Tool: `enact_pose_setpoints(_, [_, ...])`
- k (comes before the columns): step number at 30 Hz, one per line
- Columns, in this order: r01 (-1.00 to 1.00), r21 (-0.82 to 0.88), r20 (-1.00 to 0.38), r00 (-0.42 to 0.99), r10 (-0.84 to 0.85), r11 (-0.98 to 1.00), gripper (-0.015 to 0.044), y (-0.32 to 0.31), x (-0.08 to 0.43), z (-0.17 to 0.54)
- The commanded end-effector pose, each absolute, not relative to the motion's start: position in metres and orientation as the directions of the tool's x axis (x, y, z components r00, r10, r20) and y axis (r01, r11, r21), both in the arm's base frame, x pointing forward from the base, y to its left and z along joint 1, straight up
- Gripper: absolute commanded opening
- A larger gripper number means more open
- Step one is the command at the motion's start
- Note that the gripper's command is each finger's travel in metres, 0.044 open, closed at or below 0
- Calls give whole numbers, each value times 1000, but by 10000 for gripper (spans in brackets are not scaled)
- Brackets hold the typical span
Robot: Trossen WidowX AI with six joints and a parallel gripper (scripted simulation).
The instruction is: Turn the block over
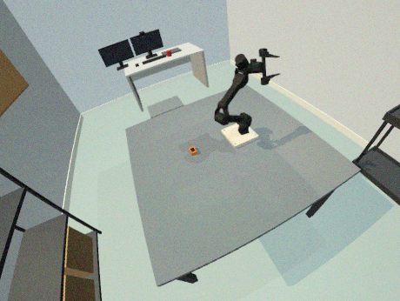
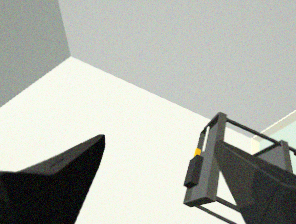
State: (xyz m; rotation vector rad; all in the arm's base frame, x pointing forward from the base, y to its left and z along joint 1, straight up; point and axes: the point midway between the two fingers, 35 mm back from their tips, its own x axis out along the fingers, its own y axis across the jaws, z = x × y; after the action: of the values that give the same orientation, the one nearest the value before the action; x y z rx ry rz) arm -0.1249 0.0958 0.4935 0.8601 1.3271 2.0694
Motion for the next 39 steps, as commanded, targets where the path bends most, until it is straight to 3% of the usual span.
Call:
enact_pose_setpoints(1, [-95,920,227,-663,713,-381,426,94,-127,494])
enact_pose_setpoints(11, [-32,770,204,-934,294,-637,440,-11,-196,492])
enact_pose_setpoints(20, [204,549,111,-979,-172,-810,440,-137,-203,473])
enact_pose_setpoints(29, [548,333,-40,-805,-592,-767,440,-259,-147,440])
enact_pose_setpoints(39, [883,81,-270,-426,-863,-461,440,-350,-19,383])
